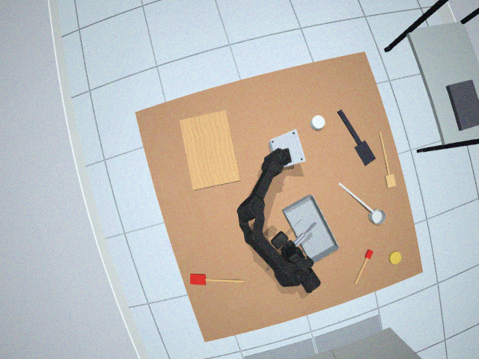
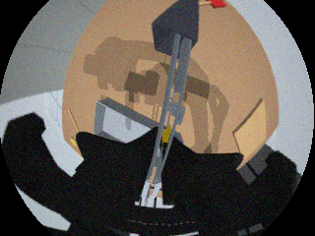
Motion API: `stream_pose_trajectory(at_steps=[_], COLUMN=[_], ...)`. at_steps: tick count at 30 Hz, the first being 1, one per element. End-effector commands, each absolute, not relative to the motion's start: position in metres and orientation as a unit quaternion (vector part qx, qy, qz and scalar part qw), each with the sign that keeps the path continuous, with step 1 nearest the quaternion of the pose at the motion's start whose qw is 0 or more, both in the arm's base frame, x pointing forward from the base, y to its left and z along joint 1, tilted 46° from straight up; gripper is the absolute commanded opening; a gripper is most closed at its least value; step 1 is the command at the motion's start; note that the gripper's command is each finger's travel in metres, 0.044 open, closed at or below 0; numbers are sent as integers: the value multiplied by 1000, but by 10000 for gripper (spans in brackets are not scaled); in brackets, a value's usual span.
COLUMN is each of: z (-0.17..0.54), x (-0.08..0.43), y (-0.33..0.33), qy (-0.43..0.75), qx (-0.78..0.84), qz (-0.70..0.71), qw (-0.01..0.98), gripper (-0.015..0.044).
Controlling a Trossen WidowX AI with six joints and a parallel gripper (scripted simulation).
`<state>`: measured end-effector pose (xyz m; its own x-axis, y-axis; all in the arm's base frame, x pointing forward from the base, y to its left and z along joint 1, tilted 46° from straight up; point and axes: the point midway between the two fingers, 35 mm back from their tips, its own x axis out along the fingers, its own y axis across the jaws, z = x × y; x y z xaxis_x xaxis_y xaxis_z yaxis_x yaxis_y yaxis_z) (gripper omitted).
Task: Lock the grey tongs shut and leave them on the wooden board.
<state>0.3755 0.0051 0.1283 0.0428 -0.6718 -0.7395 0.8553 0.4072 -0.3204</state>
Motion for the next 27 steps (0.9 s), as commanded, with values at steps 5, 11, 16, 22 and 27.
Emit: stream_pose_trajectory(at_steps=[5,11,16,22,27], z=[161,185,203,223,238], x=[360,343,326,303,282], y=[-27,-53,-73,-95,-111], qy=[451,460,467,475,481], qx=[87,71,56,37,21], qz=[-520,-510,-503,-495,-489], qw=[720,723,725,727,727], gripper=[-150,-150,-150,-150,-150])
